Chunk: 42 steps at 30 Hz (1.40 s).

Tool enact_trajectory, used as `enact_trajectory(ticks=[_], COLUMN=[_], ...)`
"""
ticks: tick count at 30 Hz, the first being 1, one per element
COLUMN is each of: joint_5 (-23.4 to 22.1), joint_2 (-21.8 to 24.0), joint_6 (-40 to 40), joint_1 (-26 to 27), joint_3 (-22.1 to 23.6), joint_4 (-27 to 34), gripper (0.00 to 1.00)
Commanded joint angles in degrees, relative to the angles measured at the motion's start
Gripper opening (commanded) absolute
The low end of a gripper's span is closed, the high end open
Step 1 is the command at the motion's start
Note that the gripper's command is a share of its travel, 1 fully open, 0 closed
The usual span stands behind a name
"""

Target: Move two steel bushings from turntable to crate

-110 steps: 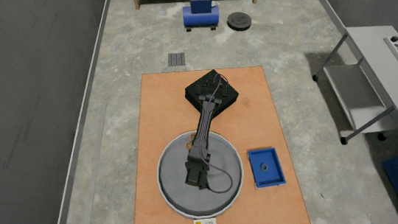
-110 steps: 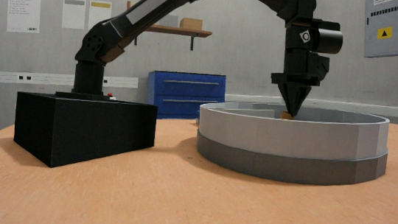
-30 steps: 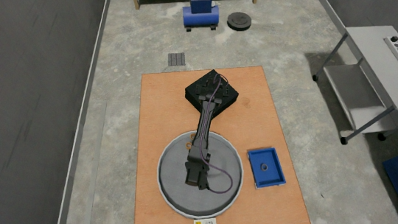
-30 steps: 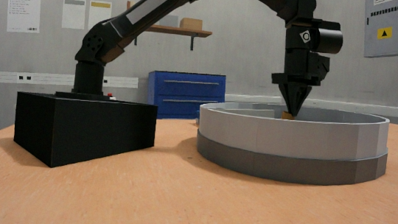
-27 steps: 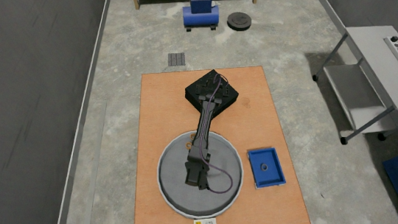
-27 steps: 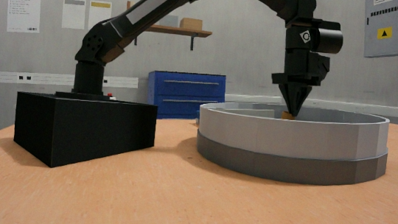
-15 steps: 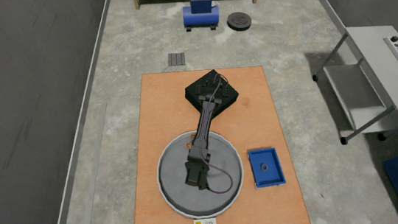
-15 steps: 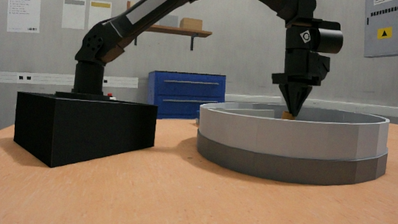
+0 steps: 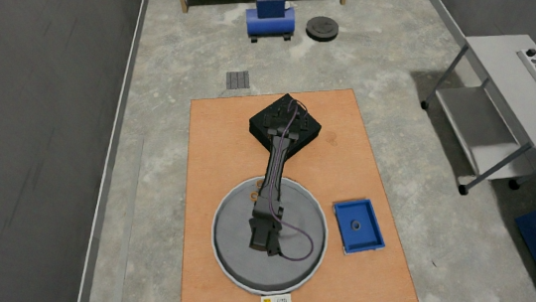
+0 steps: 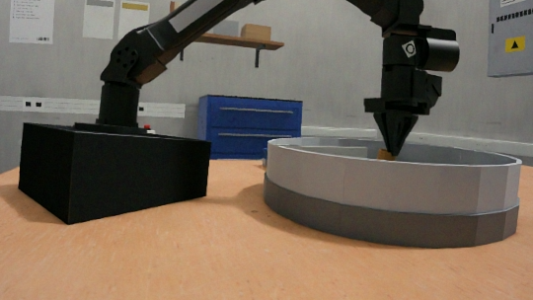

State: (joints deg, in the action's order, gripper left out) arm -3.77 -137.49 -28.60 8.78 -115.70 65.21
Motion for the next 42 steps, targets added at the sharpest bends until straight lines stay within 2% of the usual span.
enact_trajectory(ticks=[1, 15, 20, 42], joint_5=[-0.02, -0.02, 0.0, -0.23], joint_2=[-0.81, -0.81, -0.71, 0.97], joint_6=[0.41, 0.41, 0.46, 0.52], joint_1=[-0.73, -0.73, -0.74, -0.69], joint_3=[-0.91, -0.89, 1.32, 2.1], joint_4=[-0.64, -0.65, -1.07, -1.72], gripper=[0.0, 0.0, 0.0, 0.0])
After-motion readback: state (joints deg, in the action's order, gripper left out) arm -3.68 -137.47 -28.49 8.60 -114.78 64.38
